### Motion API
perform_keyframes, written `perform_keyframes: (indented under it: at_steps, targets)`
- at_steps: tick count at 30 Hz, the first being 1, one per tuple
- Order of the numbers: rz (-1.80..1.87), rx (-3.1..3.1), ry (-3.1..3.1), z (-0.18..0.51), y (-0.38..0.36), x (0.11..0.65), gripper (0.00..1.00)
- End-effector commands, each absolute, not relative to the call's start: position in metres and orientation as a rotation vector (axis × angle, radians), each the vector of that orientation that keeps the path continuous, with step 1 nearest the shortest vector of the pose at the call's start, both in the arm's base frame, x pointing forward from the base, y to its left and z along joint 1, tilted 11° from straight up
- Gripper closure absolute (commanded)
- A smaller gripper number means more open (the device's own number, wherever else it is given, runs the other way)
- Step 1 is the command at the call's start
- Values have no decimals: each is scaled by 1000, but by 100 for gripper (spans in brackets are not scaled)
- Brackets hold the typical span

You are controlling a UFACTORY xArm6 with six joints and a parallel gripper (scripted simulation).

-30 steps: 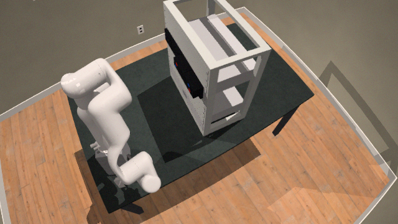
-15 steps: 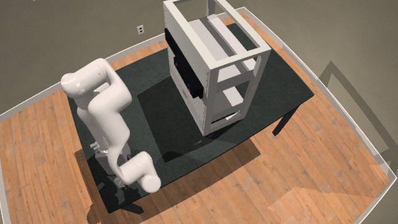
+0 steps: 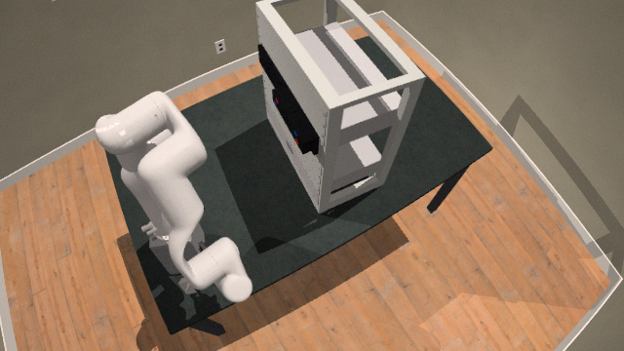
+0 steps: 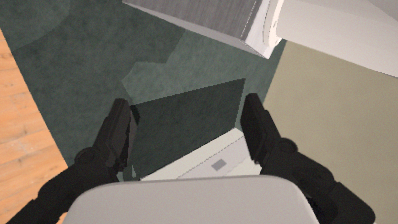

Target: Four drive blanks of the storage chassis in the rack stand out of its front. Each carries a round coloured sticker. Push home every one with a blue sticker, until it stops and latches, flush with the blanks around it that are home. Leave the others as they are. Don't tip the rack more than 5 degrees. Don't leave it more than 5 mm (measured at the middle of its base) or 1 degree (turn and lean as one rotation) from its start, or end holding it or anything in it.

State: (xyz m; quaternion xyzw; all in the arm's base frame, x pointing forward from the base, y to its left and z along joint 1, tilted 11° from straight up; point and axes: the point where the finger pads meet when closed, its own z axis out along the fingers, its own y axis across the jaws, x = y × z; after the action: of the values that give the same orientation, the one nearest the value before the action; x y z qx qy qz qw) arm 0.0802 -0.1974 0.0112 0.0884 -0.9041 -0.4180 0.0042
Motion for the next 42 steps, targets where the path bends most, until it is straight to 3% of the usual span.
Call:
perform_keyframes:
  at_steps: [1,42]
  targets:
    - [-1305,277,-2835,12,-199,80,0]
    - [-1217,441,-2761,16,-200,71,0]
